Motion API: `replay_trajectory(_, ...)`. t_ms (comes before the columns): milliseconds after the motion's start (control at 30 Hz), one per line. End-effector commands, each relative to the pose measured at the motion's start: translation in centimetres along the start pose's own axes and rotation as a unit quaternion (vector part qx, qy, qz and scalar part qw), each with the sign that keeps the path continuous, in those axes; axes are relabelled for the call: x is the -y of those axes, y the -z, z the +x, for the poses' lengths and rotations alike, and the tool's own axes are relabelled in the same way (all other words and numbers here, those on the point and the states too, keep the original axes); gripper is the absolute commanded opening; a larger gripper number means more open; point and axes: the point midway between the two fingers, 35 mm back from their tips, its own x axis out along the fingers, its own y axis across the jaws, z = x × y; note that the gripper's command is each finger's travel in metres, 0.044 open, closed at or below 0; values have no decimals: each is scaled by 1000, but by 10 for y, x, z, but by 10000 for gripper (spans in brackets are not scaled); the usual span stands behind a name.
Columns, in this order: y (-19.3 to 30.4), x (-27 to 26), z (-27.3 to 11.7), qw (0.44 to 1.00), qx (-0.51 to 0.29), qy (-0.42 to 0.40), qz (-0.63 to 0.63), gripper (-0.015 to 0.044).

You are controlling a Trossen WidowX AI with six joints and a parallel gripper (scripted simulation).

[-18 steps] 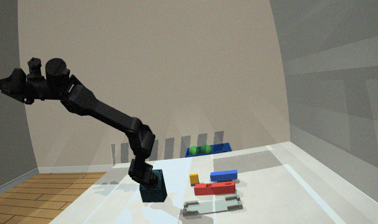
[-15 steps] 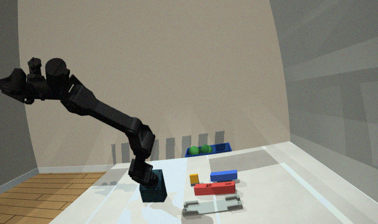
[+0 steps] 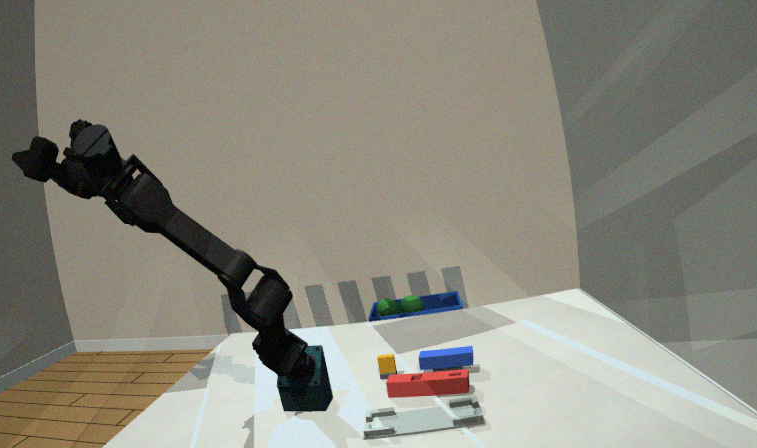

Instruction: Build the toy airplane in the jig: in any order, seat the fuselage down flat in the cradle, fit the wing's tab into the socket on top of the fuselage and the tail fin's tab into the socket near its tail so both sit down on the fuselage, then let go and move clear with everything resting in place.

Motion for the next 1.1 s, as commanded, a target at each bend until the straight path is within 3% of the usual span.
replay_trajectory(0,-26,62,9,995,43,90,-9,440)
replay_trajectory(233,-80,152,-10,966,127,226,-15,440)
replay_trajectory(467,-134,233,-61,910,208,359,-13,440)
replay_trajectory(733,-182,325,-157,808,279,519,5,440)
replay_trajectory(1067,-206,385,-302,663,348,660,58,440)
